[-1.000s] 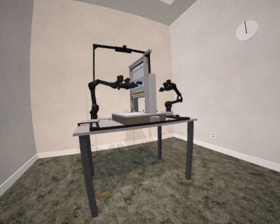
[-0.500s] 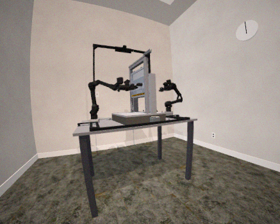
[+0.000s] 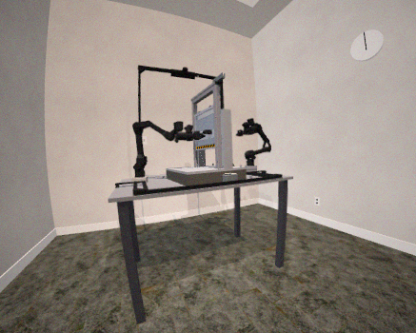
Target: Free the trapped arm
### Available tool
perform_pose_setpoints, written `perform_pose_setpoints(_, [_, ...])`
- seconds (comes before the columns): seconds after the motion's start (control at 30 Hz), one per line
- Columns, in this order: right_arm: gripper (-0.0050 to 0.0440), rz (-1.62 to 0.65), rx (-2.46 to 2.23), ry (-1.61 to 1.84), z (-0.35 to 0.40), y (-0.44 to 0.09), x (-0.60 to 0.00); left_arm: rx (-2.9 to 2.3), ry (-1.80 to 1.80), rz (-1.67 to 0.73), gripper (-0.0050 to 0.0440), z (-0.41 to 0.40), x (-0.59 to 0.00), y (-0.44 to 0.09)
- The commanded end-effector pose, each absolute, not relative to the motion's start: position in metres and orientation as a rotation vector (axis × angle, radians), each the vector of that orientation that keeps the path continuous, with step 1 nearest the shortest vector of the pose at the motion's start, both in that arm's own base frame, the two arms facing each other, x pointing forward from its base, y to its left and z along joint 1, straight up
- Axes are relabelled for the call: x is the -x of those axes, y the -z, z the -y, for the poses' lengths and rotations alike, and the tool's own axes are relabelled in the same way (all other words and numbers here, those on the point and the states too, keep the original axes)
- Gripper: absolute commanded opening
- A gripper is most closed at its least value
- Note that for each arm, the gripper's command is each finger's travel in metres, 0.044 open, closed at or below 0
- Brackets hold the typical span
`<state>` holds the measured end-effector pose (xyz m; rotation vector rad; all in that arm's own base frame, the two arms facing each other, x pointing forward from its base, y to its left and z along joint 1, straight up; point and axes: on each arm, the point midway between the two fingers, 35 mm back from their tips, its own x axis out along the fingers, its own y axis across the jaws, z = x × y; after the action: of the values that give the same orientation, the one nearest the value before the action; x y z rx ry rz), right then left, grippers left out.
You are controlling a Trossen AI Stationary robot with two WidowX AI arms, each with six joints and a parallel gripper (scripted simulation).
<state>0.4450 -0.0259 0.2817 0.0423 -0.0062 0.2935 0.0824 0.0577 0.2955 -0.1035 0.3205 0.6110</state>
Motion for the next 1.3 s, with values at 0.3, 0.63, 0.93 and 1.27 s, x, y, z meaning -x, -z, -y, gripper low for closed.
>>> perform_pose_setpoints(0.3, [0.0400, 0.081, -0.012, -0.286, 0.025, -0.276, -0.447, 0.106, -0.610, -0.319, 0.0400, -0.057, -0.082, -0.296])
perform_pose_setpoints(0.63, [0.0400, 0.071, -0.010, -0.287, 0.025, -0.248, -0.449, 0.106, -0.610, -0.319, 0.0400, -0.057, -0.082, -0.296])
perform_pose_setpoints(0.93, [0.0400, 0.067, -0.010, -0.287, 0.025, -0.214, -0.451, 0.106, -0.610, -0.319, 0.0400, -0.057, -0.082, -0.296])
perform_pose_setpoints(1.27, [0.0400, 0.057, -0.008, -0.287, 0.025, -0.191, -0.451, 0.106, -0.610, -0.319, 0.0400, -0.057, -0.082, -0.296])
